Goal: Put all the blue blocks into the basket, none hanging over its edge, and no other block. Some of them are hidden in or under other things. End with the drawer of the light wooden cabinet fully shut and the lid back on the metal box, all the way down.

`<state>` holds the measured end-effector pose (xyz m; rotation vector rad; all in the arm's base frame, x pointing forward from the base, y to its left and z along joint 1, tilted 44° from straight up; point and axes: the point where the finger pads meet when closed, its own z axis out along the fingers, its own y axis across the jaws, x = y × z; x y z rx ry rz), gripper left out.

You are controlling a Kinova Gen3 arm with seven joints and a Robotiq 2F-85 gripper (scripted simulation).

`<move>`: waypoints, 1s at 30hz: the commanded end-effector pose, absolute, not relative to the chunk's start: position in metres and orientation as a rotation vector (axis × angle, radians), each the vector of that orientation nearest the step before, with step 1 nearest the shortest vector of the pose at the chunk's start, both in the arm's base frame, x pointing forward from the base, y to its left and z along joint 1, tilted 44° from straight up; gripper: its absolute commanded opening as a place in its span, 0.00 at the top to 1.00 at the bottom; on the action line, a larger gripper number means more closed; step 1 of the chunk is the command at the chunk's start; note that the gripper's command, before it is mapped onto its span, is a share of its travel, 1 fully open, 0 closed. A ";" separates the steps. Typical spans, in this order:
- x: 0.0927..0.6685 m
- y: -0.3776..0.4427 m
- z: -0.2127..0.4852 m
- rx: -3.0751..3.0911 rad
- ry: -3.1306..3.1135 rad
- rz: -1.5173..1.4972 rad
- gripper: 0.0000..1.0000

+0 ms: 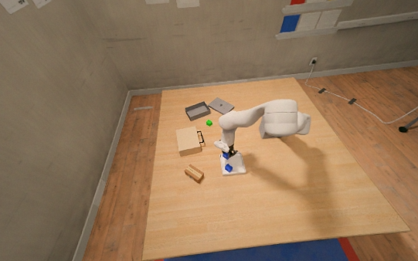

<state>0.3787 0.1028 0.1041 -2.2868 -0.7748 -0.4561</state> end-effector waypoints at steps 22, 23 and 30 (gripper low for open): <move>0.383 0.125 0.081 -2.288 -0.774 -0.458 0.90; 0.383 0.125 0.080 -2.288 -0.774 -0.458 0.90; 0.383 0.128 0.078 -2.288 -0.774 -0.458 0.90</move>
